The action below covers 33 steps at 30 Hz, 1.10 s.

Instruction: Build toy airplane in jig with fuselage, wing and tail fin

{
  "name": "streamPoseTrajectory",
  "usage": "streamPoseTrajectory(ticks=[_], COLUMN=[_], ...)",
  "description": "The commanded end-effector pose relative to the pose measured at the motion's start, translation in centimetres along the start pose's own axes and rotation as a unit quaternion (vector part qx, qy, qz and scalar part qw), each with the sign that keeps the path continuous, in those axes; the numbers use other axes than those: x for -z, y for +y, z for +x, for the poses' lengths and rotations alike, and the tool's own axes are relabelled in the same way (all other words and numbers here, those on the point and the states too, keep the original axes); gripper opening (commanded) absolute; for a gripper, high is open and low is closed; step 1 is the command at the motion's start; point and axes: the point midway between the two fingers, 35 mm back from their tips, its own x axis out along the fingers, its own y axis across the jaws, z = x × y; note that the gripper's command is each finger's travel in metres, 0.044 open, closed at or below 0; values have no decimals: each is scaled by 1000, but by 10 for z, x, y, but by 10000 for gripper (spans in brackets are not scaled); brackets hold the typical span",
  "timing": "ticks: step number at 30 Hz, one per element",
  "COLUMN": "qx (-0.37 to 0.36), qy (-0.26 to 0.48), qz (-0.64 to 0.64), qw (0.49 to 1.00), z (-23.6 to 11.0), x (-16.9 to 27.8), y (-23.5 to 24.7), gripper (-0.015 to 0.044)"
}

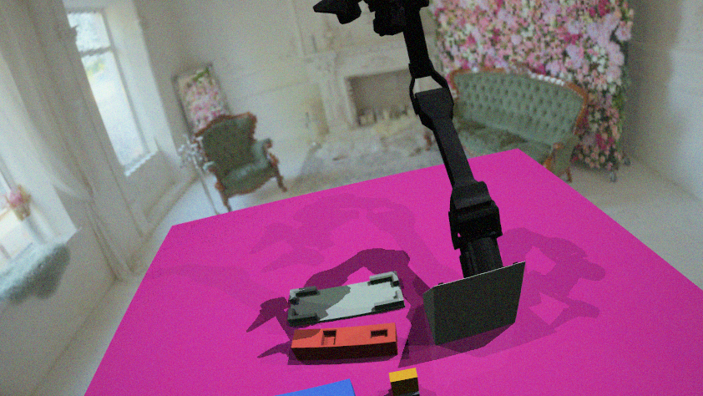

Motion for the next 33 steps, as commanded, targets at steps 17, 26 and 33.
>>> streamPoseTrajectory(ticks=[17, 26, 33], qx=[-172, -315, -414], qy=[-133, -125, -79], qz=[478, 693, 786], qw=[851, 637, 453], z=[131, 185, 212], x=[-78, -147, -200], y=[-20, -18, -14], gripper=[440, 440, 440])
